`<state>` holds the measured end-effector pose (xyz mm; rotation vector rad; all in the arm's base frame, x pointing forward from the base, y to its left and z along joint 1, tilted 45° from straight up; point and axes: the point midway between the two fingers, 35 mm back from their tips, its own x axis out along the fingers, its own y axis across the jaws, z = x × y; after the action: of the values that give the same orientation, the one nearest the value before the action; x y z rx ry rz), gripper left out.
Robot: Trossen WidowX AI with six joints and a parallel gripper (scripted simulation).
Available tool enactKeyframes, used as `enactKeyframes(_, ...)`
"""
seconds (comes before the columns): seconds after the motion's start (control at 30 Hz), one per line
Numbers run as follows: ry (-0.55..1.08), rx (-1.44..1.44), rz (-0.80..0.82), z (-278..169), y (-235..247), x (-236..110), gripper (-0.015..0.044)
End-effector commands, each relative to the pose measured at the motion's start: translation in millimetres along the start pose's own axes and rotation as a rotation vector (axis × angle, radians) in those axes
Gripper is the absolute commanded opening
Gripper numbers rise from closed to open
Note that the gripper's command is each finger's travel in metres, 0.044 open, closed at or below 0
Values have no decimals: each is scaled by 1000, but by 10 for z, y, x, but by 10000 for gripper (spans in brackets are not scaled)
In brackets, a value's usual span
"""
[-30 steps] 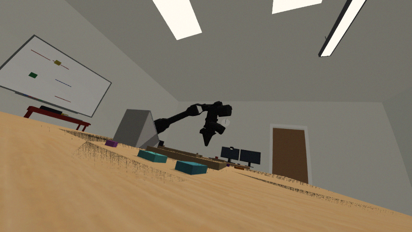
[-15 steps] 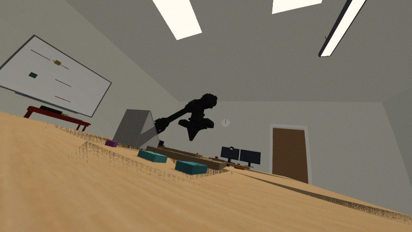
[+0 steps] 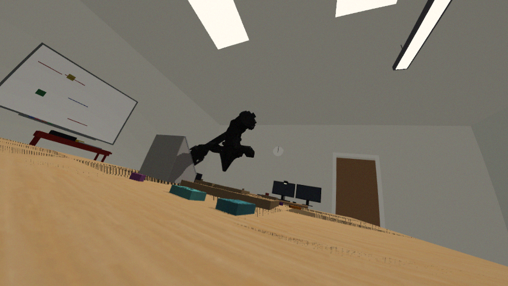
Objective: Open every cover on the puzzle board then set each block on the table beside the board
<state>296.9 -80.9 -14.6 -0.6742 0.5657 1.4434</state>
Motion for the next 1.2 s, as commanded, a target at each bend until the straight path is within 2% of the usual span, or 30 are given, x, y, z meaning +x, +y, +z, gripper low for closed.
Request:
enactKeyframes(0.0, 3, -10, 4, -7, 11, 8, 0)
enactKeyframes(0.43, 3, -10, 4, -8, 9, 24, 0)
enactKeyframes(1.17, 3, -10, 3, -17, 1, 241, 0)
